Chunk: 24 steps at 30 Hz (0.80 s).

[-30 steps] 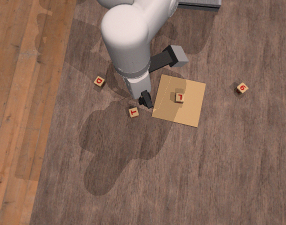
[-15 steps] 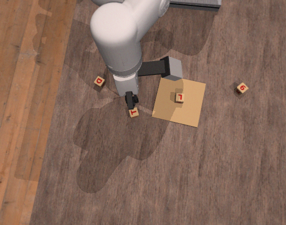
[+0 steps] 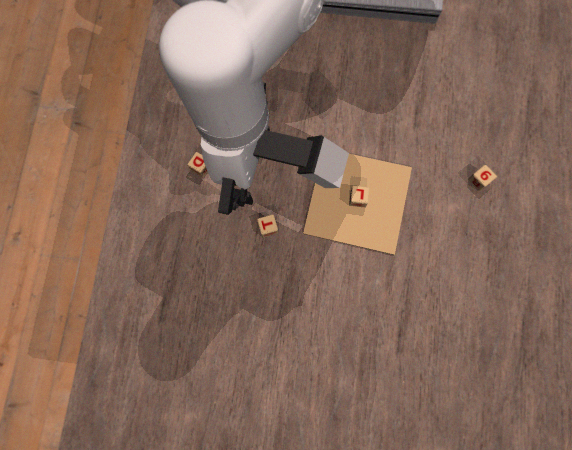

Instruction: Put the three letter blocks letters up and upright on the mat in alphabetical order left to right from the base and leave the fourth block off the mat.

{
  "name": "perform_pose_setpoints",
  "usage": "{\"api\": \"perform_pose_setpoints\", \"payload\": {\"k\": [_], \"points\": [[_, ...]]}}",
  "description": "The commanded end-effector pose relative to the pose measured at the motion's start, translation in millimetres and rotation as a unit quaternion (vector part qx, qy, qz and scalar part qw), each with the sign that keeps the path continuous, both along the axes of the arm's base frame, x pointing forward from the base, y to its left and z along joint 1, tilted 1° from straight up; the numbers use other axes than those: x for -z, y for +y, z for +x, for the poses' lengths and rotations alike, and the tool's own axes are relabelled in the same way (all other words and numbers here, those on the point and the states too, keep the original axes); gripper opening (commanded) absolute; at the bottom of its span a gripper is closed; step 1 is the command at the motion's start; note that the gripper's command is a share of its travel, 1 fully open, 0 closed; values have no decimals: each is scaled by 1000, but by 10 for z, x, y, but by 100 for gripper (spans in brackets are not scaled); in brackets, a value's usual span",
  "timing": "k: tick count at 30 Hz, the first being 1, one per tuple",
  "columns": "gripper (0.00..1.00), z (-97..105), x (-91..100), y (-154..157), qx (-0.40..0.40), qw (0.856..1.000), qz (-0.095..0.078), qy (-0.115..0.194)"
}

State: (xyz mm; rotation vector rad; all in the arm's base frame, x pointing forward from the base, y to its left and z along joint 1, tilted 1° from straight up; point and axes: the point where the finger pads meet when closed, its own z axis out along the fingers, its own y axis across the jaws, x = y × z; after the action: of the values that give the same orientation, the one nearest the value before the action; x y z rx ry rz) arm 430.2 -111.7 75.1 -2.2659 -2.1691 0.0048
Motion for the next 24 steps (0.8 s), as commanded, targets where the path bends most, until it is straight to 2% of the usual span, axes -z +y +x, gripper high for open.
{"api": "perform_pose_setpoints", "payload": {"k": [1, 9, 17, 19, 20, 24], "points": [[100, 8, -11, -58, 58, 998, -1, -2], [100, -4, -8, -157, 156, 988, -1, -2], [100, -18, -5, -251, 249, 969, -1, -2], [100, -18, -5, -251, 249, 969, -1, -2], [100, -23, -4, -285, 282, 959, -1, -2], [100, -30, -3, -327, 322, 947, -2, -2]]}}
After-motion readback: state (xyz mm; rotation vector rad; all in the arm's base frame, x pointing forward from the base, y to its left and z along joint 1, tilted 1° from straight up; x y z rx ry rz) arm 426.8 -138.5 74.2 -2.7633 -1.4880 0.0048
